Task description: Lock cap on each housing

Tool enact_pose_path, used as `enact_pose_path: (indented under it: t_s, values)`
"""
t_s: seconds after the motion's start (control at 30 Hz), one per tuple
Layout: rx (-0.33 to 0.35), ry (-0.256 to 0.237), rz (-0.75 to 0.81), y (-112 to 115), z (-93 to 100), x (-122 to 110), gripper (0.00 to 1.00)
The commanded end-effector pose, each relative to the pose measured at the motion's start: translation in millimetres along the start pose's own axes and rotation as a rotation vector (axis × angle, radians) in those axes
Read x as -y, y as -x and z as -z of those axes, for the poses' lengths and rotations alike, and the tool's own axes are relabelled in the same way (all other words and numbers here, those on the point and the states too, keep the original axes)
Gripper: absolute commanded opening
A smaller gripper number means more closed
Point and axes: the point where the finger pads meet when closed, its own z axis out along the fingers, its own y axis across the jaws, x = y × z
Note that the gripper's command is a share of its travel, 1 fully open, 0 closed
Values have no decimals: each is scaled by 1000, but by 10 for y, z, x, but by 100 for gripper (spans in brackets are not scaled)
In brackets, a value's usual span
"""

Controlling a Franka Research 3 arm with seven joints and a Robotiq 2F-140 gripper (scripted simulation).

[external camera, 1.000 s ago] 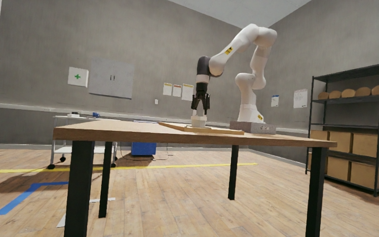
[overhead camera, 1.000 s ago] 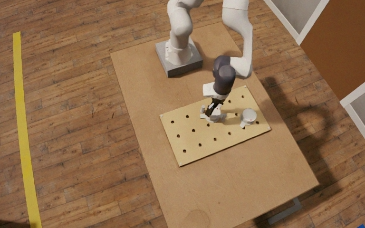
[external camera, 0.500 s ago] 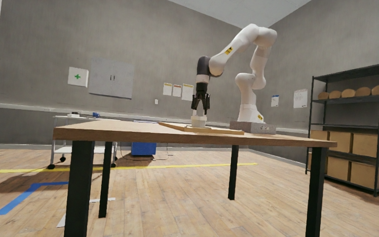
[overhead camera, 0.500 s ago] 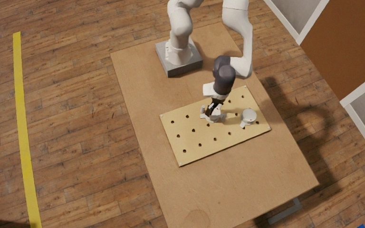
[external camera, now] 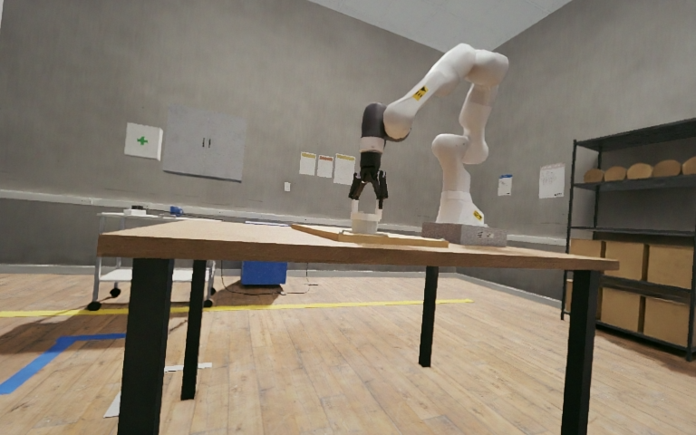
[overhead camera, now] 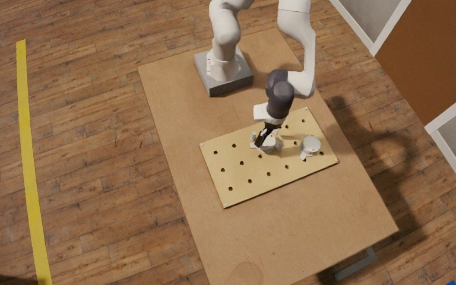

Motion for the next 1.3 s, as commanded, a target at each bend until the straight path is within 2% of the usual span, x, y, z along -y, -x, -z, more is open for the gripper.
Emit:
enact_pose_path:
  t_s: [0.0,0.83,1.27]
  values:
    - [0,1,-3,7,2,-12,78]
    - [0,1,-3,7,7,-12,78]
    - [0,1,-3,7,95,-12,78]
